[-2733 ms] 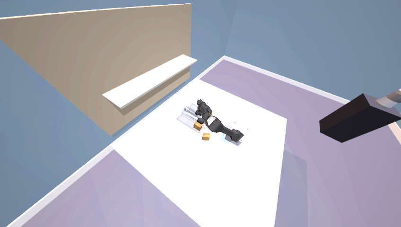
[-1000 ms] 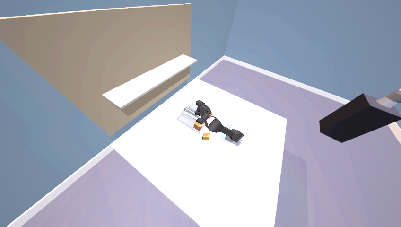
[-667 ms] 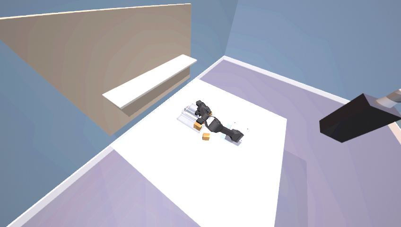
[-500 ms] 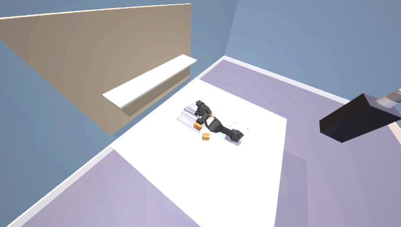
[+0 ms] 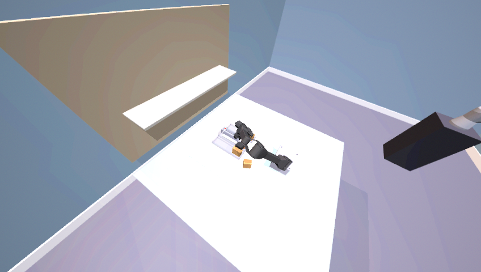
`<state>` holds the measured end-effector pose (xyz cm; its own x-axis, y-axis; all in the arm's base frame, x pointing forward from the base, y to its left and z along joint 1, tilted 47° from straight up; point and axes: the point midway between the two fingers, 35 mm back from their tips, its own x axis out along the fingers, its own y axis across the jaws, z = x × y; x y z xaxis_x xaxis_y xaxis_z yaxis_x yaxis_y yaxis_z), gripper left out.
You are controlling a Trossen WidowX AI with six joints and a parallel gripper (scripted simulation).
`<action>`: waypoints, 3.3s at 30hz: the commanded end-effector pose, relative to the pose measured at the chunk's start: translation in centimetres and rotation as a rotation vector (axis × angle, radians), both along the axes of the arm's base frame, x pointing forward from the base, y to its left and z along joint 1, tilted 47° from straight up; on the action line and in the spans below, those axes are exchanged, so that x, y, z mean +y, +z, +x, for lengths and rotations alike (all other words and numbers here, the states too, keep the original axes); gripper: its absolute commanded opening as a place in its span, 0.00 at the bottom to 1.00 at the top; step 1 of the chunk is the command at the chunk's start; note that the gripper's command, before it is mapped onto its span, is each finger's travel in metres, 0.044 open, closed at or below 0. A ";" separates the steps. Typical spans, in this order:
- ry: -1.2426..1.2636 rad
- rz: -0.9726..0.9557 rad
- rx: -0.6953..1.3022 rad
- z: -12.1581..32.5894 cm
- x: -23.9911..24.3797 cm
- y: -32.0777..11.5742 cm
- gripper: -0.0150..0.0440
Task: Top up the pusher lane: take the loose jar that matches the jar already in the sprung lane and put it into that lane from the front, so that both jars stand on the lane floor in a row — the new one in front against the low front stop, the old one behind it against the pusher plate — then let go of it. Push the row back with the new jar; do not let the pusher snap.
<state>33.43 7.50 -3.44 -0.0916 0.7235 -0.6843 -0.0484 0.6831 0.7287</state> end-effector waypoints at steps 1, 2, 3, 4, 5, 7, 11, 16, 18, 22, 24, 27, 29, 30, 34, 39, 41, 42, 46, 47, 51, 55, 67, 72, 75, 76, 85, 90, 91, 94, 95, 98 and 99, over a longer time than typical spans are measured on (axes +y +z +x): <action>-0.006 0.007 -0.015 0.4 0.1 0.0 0.25; -0.006 0.007 -0.015 0.4 0.2 0.0 0.25; -0.006 0.007 -0.015 0.4 0.2 0.0 0.25; -0.006 0.007 -0.015 0.4 0.2 0.0 0.25; -0.006 0.008 -0.015 0.4 0.2 0.0 0.25; -0.006 0.008 -0.015 0.4 0.3 -0.1 0.25; -0.006 0.008 -0.015 0.3 0.3 -0.2 0.25; -0.006 0.008 -0.015 0.3 0.4 -0.2 0.25; -0.006 0.008 -0.015 0.3 0.5 -0.3 0.25; -0.006 0.008 -0.015 0.2 0.6 -0.4 0.25; -0.006 0.008 -0.015 0.2 0.6 -0.4 0.25; -0.006 0.008 -0.015 0.2 0.7 -0.4 0.25; -0.006 0.008 -0.015 0.2 0.7 -0.5 0.25; -0.006 0.008 -0.015 0.2 0.7 -0.5 0.25; -0.006 0.008 -0.015 0.2 0.8 -0.6 0.25; -0.006 0.008 -0.014 0.0 0.8 -0.7 0.25; -0.006 0.008 -0.014 0.0 0.8 -0.7 0.25; -0.006 0.008 -0.014 0.0 0.8 -0.7 0.25; -0.006 0.008 -0.014 -0.1 0.8 -0.7 0.25; -0.006 0.008 -0.014 -0.1 0.8 -0.7 0.25; -0.006 0.008 -0.014 -0.2 0.8 -0.7 0.25; -0.006 0.008 -0.014 -0.2 0.8 -0.7 0.25; -0.006 0.008 -0.014 -0.4 0.8 -0.8 0.25; -0.006 0.008 -0.014 -0.5 0.8 -0.8 0.25; -0.006 0.008 -0.014 -0.6 0.8 -0.8 0.25; -0.006 0.008 -0.014 -0.6 0.8 -0.8 0.25; -0.006 0.008 -0.014 -0.9 0.7 -0.8 0.25; -0.006 0.008 -0.014 -1.0 0.7 -0.8 0.25; -0.006 0.008 -0.014 -1.0 0.7 -0.8 0.25; -0.006 0.008 -0.014 -1.0 0.7 -0.8 0.25; -0.006 0.008 -0.014 -1.0 0.7 -0.8 0.25; -0.006 0.008 -0.014 -1.0 0.7 -0.8 0.25; -0.006 0.008 -0.014 -0.9 0.7 -0.8 0.30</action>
<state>32.51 8.21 -4.27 -0.0775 0.7295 -0.6796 -0.0529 0.6777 0.7334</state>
